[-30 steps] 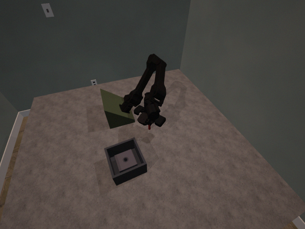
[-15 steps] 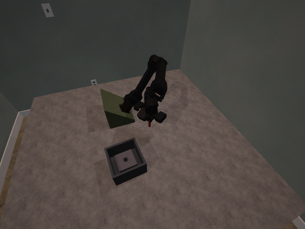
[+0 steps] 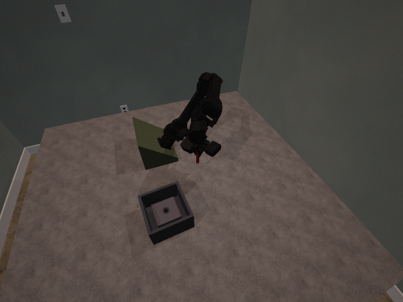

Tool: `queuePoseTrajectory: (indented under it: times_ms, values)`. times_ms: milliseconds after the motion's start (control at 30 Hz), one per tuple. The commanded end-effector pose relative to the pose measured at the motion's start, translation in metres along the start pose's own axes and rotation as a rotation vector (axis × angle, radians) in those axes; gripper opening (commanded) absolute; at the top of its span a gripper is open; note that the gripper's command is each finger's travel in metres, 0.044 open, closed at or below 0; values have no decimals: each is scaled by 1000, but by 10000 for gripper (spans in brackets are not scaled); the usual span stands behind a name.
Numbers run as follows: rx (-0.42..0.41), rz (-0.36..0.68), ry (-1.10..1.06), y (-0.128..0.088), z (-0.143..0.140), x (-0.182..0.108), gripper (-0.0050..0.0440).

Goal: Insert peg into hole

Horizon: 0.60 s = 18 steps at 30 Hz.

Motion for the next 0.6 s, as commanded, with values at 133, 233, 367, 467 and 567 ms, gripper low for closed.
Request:
queuePoseTrajectory:
  times_ms: [133, 233, 367, 467, 567]
  values:
    - [-6, 7, -6, -6, 7, 17, 0]
    - [-7, 9, -8, -9, 9, 23, 0]
    - [-12, 11, -19, -11, 11, 33, 0]
    - [-15, 14, -29, -14, 13, 42, 0]
    - [-18, 17, -36, -16, 15, 52, 0]
Point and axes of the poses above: the point midway between the two fingers, 35 mm back from their tips, its own y axis out along the fingers, its own z axis across the jaws, x = y × z, the point moved 7 cm from there along -y, back along the fingers, and after that the axes turned 3 degrees about -y, right-handed, at the moved point
